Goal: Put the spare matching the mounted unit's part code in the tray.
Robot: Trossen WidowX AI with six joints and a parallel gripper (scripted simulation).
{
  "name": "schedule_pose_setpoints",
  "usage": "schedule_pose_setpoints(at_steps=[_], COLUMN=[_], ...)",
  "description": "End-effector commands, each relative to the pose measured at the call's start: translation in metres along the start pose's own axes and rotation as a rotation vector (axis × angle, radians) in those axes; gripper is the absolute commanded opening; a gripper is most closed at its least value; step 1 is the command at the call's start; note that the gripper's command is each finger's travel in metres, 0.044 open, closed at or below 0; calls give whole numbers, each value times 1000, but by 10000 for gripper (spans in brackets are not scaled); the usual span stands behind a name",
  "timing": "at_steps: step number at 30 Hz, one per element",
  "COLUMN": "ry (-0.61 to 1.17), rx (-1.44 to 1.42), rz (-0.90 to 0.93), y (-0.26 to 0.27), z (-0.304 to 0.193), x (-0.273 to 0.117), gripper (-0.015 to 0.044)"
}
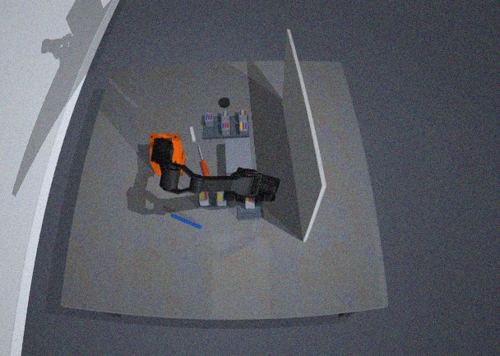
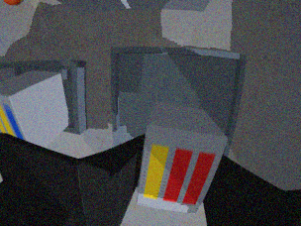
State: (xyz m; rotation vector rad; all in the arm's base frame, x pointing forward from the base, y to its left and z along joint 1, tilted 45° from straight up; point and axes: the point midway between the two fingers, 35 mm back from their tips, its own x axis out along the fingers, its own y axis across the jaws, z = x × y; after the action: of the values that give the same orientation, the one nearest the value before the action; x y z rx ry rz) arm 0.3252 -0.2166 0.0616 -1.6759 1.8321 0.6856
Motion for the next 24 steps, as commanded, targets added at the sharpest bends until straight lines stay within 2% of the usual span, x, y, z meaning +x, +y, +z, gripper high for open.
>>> schedule_pose_setpoints(at_steps=[1,12,14,19,24], ry=[0,0,-3,-8,-7], rx=[1,1,1,-3,-3], rz=[0,0,0,0,0], y=[0,0,-2,-1,1], z=[0,0,0,1,1], x=[0,0,-12,-95,-106], gripper=[158,440,440,440,440])
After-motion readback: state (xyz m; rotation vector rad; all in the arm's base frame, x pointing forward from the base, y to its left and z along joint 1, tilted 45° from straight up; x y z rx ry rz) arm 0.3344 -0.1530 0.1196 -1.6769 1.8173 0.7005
